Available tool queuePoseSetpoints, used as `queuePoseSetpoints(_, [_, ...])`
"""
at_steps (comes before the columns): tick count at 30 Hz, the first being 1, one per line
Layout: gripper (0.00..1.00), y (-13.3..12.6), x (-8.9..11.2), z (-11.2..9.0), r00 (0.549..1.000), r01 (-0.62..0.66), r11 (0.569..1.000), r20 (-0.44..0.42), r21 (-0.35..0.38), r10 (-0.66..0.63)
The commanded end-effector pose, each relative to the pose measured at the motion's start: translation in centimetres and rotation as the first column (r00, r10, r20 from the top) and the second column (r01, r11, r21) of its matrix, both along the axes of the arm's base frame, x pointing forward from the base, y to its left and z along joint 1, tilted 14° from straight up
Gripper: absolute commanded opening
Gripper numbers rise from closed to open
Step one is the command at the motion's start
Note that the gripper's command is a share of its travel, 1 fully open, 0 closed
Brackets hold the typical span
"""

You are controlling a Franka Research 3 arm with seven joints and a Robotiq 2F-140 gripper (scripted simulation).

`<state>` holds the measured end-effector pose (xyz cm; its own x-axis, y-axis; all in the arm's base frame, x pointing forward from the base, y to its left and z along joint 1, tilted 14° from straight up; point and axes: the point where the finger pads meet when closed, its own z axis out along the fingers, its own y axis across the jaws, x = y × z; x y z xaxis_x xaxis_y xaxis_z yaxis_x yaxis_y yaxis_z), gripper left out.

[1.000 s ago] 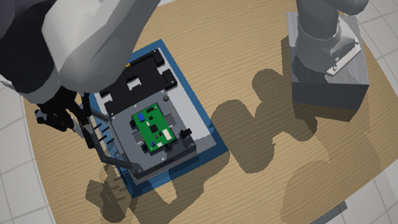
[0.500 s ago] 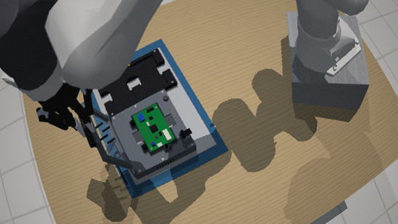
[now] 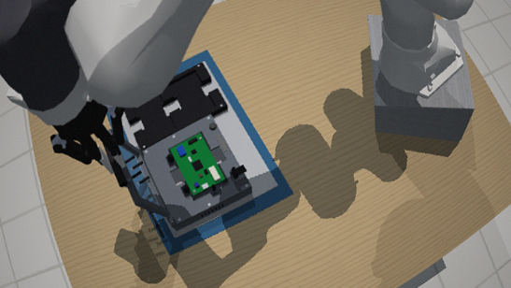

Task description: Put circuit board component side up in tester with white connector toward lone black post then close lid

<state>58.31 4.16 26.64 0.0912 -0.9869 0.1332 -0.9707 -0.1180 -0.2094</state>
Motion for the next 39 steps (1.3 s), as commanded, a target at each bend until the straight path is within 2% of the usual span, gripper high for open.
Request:
queuePoseSetpoints(1, [0.0,-0.2,-0.7,-0.3,1.0,0.003,1.0,-0.011,-0.006,-0.003])
queuePoseSetpoints(39, [0.0,-0.7,-4.6,-0.9,1.0,0.003,1.0,-0.01,-0.006,-0.003])
